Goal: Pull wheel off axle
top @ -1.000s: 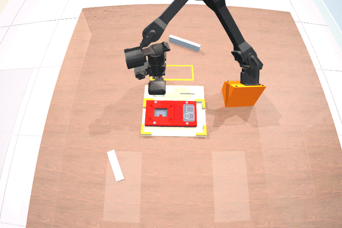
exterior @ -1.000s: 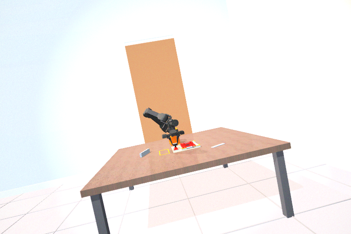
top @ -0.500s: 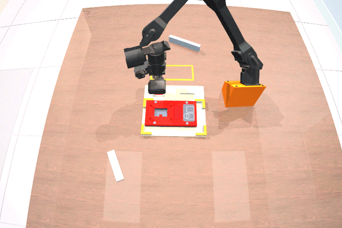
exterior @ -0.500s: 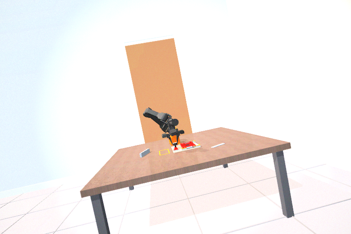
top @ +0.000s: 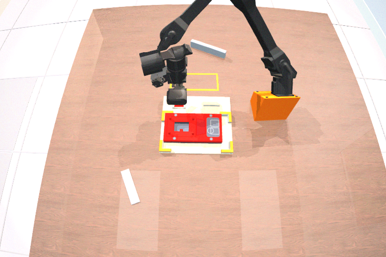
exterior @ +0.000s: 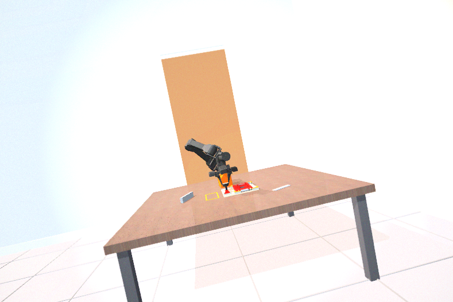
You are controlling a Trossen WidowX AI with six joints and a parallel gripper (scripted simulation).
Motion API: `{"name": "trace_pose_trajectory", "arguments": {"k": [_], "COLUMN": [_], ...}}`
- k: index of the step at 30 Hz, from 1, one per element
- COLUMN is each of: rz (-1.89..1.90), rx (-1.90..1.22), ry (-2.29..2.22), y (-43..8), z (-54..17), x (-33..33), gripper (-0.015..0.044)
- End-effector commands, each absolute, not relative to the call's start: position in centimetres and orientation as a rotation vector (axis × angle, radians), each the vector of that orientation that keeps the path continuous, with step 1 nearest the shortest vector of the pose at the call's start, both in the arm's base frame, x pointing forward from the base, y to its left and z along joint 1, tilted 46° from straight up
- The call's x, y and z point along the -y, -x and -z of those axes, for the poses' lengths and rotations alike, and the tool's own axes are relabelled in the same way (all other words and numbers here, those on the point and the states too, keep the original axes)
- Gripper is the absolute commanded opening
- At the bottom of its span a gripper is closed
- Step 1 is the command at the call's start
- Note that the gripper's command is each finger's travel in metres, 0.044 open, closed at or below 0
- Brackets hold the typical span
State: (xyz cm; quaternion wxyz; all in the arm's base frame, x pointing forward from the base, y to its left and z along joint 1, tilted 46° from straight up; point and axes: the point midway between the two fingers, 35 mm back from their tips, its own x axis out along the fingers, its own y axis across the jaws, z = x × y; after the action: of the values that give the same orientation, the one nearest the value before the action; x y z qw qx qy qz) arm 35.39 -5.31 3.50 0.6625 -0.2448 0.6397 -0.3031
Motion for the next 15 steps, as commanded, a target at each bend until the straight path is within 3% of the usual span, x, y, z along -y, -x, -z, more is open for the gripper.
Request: {"name": "trace_pose_trajectory", "arguments": {"k": [1,15], "rz": [0.685,0.685], "rx": [-1.444,-1.444], "ry": [0.55,0.551], "y": [-35.39,-35.38], "z": [-3.62,-3.94], "x": [5.12,4.79], "gripper": [0.0,0.0]}}
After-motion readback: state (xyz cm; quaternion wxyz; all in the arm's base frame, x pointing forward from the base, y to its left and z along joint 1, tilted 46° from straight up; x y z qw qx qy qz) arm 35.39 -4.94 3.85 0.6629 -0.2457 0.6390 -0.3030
